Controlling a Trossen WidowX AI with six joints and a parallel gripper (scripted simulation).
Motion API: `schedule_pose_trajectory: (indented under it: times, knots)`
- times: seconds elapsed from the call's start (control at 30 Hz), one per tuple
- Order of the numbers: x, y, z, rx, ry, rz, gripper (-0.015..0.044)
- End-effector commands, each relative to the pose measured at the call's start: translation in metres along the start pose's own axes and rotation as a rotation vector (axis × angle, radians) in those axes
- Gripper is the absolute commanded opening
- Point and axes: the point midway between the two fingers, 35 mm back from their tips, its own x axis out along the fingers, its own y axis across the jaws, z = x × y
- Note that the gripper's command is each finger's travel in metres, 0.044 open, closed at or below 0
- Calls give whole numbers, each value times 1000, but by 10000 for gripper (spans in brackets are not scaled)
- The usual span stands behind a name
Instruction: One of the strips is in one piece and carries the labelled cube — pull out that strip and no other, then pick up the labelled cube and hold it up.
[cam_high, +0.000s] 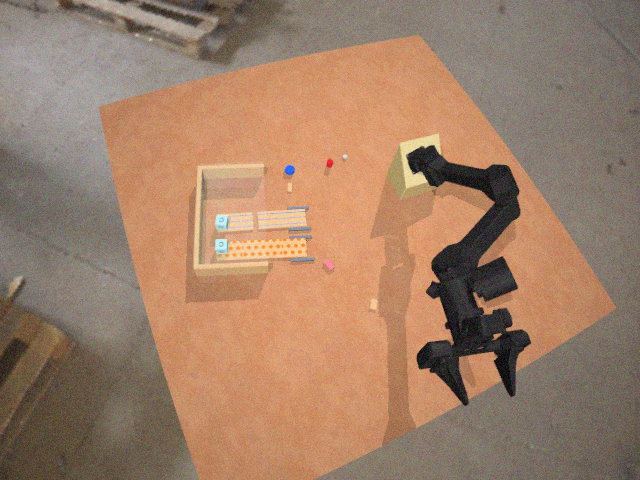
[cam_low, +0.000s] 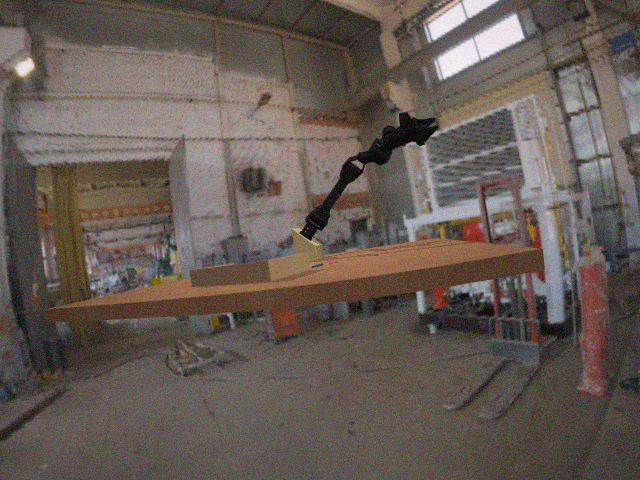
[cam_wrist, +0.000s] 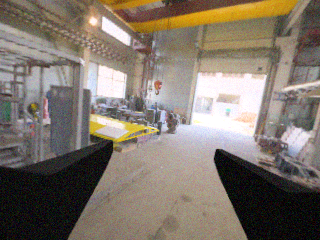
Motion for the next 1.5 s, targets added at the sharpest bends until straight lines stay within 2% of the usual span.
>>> schedule_pose_trajectory:
  times: [0.0, 0.17, 0.37, 0.67, 0.93, 1.23, 1.47]
  knots:
    - [-36, -57, -23, -67, 119, -149, 400]
    - [-90, -117, -41, -111, 245, -322, 400]
    - [-176, -181, -60, -129, 402, -533, 400]
    - [-324, -231, -74, -74, 588, -829, 400]
    - [-459, -227, -86, 57, 691, -1071, 400]
    - [-592, -166, -113, 305, 704, -1312, 400]
    - [-601, -158, -116, 329, 699, -1329, 400]
